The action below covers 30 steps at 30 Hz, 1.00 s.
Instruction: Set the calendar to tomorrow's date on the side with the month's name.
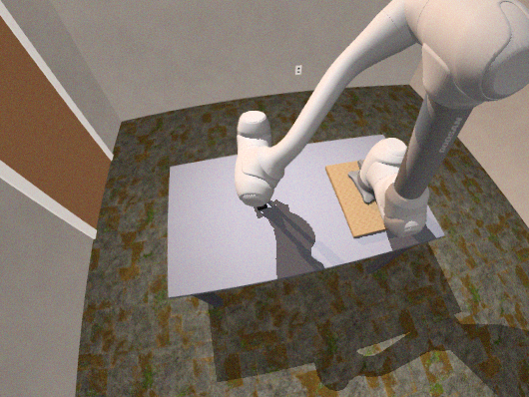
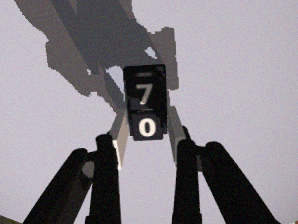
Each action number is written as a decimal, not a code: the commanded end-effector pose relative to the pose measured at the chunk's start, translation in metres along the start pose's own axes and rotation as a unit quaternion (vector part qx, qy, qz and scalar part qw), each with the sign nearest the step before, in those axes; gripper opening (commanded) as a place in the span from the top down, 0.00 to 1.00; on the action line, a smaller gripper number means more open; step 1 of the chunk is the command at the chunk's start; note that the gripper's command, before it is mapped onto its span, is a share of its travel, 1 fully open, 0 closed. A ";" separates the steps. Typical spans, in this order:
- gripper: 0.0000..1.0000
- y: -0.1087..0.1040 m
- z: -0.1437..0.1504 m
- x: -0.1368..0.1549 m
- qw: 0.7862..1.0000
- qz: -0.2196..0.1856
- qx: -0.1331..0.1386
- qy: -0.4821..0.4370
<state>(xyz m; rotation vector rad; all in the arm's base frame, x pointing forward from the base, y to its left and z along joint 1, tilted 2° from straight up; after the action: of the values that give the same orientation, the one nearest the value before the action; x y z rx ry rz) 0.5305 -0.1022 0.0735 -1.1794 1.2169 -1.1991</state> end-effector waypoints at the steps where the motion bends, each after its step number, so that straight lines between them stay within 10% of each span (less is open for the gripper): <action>1: 0.72 0.000 0.000 0.000 1.000 0.000 0.000 0.000; 30: 0.84 0.000 0.000 0.000 1.000 0.000 0.000 0.000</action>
<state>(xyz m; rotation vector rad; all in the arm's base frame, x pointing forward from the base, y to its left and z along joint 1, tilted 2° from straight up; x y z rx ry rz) 0.5306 -0.1023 0.0736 -1.1793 1.2168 -1.1992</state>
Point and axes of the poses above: the point where the finger pads meet when closed, its own y axis out along the fingers, its own z axis across the jaws, x = y × z, the point moved 4 cm from there along -y, back along the fingers, and after that the axes turned 1 degree about -y, right-handed, at the moved point
